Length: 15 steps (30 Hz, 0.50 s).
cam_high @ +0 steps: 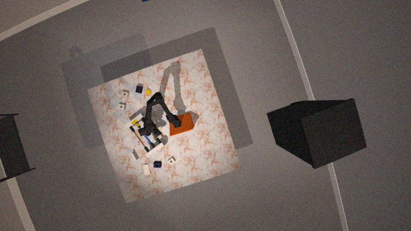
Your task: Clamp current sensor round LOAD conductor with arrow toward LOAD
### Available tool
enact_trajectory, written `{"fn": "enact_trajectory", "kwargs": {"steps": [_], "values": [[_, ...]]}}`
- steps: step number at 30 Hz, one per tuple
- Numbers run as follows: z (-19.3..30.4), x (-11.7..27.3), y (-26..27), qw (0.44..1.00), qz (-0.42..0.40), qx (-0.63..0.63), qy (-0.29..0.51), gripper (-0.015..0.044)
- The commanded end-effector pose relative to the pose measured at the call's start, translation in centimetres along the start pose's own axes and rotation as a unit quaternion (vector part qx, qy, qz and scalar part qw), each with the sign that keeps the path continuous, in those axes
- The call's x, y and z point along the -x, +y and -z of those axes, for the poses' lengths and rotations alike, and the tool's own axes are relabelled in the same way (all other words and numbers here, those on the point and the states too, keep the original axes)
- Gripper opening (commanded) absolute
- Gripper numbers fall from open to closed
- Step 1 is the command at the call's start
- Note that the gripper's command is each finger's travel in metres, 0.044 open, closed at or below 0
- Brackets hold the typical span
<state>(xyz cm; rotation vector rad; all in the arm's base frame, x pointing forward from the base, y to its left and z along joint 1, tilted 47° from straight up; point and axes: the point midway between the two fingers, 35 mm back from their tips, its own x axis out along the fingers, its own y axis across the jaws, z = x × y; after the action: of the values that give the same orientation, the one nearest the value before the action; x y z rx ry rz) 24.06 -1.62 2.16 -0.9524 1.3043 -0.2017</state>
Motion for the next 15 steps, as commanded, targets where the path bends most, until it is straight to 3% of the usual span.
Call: {"fn": "enact_trajectory", "kwargs": {"steps": [1,9,13,15], "values": [[-0.02,0.03,-0.04,1.0,0.0,-0.002,0.0,0.0161],[-0.02,0.03,-0.04,1.0,0.0,-0.002,0.0,0.0107],[0.31,0.2,-0.02,1.0,0.0,0.0,0.001,0.0002],[0.8,0.39,-0.03,1.0,0.0,0.0,0.001,0.0]]}}
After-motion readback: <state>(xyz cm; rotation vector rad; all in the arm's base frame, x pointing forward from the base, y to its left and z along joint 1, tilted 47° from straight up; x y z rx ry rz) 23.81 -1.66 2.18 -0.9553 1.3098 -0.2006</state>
